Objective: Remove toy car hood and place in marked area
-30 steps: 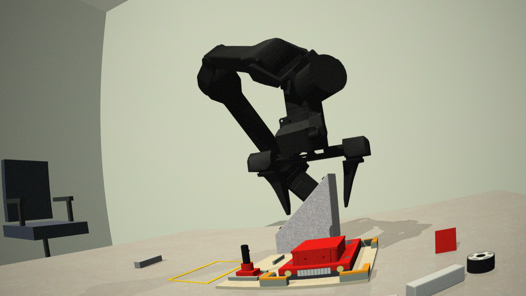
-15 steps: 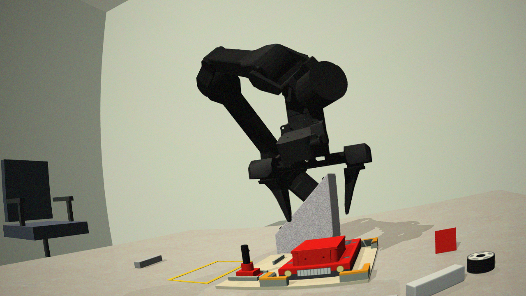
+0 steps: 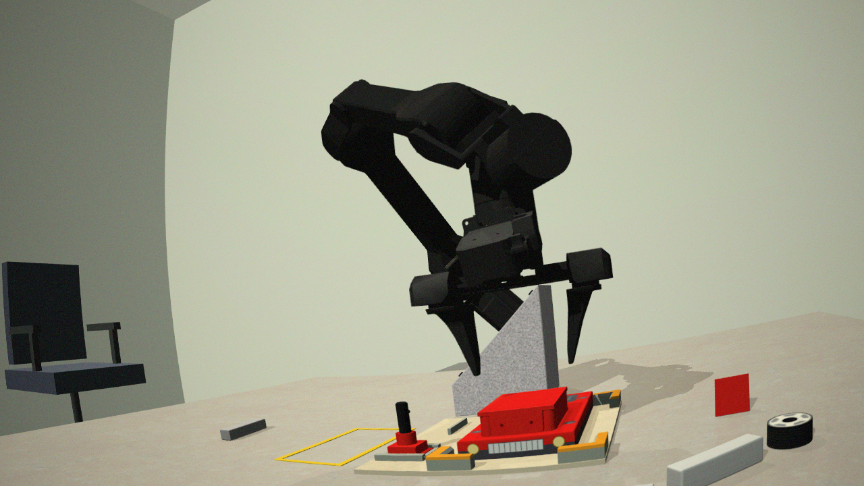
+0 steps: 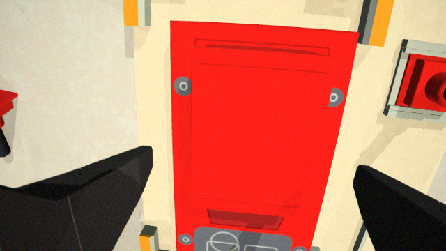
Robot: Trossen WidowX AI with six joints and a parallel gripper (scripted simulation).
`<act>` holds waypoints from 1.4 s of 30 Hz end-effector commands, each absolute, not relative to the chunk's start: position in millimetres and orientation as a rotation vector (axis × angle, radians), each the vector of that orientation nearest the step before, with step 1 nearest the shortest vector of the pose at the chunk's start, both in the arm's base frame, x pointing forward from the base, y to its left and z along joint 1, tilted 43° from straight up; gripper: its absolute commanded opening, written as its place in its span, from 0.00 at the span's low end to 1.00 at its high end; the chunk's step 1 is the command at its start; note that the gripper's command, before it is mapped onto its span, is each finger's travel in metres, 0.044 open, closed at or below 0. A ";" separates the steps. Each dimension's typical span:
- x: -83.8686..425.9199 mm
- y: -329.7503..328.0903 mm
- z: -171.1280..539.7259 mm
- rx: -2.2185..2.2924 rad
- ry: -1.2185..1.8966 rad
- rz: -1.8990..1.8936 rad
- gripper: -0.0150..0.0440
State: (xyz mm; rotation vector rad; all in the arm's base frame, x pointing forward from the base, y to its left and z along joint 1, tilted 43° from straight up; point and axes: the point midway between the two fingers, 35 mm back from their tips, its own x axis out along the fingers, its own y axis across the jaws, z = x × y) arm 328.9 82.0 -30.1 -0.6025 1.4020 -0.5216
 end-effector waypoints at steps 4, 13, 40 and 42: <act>328.2 76.4 -35.0 -0.610 1.406 -0.525 1.00; 328.5 71.7 -40.0 -0.611 1.405 -0.525 1.00; 329.0 60.9 -51.3 -0.611 1.405 -0.526 1.00; 329.1 60.2 -52.1 -0.611 1.405 -0.526 1.00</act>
